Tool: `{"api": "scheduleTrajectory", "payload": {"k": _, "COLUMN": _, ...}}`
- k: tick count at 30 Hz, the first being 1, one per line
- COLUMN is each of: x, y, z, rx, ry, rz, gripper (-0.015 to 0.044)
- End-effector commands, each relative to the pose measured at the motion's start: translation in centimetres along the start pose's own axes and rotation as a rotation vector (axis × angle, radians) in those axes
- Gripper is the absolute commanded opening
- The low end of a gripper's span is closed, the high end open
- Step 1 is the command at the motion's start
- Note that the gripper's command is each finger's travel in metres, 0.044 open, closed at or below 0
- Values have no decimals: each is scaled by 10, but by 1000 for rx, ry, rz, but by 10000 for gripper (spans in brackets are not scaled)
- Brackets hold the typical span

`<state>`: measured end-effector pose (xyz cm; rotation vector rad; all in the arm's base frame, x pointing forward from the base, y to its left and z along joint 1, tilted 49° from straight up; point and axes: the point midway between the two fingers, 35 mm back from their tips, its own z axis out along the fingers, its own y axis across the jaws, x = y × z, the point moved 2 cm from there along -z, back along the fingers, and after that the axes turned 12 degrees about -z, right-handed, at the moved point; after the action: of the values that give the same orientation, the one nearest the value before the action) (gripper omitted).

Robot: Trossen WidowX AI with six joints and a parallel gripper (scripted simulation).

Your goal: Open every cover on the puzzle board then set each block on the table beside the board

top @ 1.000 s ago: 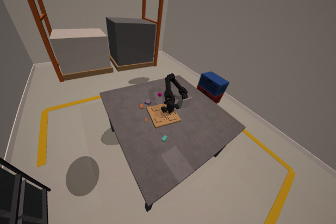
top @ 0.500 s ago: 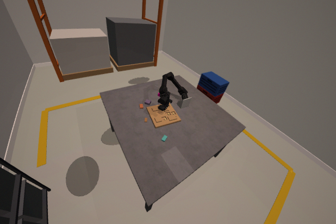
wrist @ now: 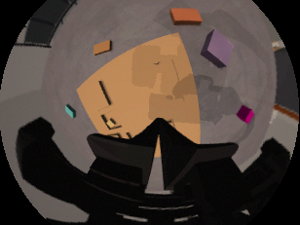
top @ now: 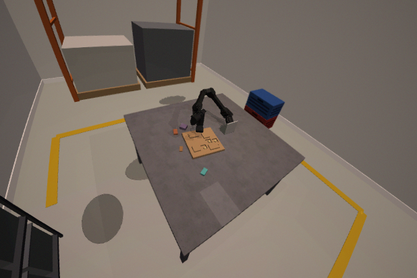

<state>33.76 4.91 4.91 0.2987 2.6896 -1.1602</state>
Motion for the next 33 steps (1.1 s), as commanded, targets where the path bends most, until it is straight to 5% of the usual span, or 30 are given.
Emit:
{"api": "scheduleTrajectory", "payload": {"k": 1, "x": -16, "y": -45, "z": -1, "rx": 17, "ry": 4, "rz": -354, "gripper": 0}}
{"api": "scheduleTrajectory", "payload": {"k": 33, "x": -18, "y": -53, "z": -1, "rx": 20, "ry": 5, "rz": -422, "gripper": 0}}
